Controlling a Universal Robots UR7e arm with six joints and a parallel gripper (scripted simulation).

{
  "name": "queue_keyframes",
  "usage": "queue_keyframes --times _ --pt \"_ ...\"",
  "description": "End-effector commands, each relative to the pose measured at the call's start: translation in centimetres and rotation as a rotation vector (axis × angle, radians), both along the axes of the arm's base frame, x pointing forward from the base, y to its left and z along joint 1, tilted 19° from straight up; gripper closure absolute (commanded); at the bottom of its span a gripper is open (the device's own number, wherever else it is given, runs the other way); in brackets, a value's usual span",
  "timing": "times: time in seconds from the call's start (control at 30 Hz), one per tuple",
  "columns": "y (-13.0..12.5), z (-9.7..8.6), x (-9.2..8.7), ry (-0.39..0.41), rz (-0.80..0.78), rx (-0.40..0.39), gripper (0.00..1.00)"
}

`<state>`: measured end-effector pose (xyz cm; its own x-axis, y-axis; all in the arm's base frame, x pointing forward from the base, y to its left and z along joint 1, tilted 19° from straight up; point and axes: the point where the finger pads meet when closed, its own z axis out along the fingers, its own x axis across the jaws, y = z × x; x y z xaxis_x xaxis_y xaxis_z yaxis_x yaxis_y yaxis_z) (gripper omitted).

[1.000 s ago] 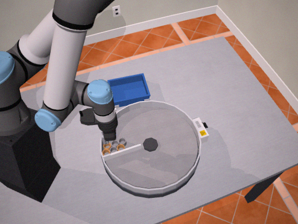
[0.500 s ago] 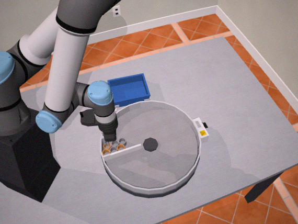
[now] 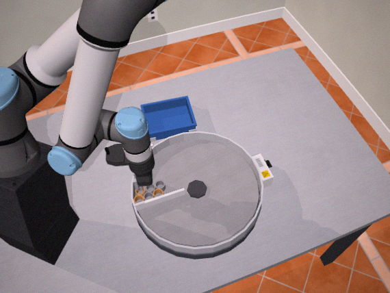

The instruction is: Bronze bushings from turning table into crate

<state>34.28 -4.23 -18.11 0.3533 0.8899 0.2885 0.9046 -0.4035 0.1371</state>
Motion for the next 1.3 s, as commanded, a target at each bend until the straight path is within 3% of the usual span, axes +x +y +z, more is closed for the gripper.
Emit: queue_keyframes --times 0.0,1.27 --pt "0.01 -0.15 0.07 -0.001 0.0 -0.001 0.6" --pt "0.21 -1.0 0.28 -0.001 0.0 -0.001 0.6"
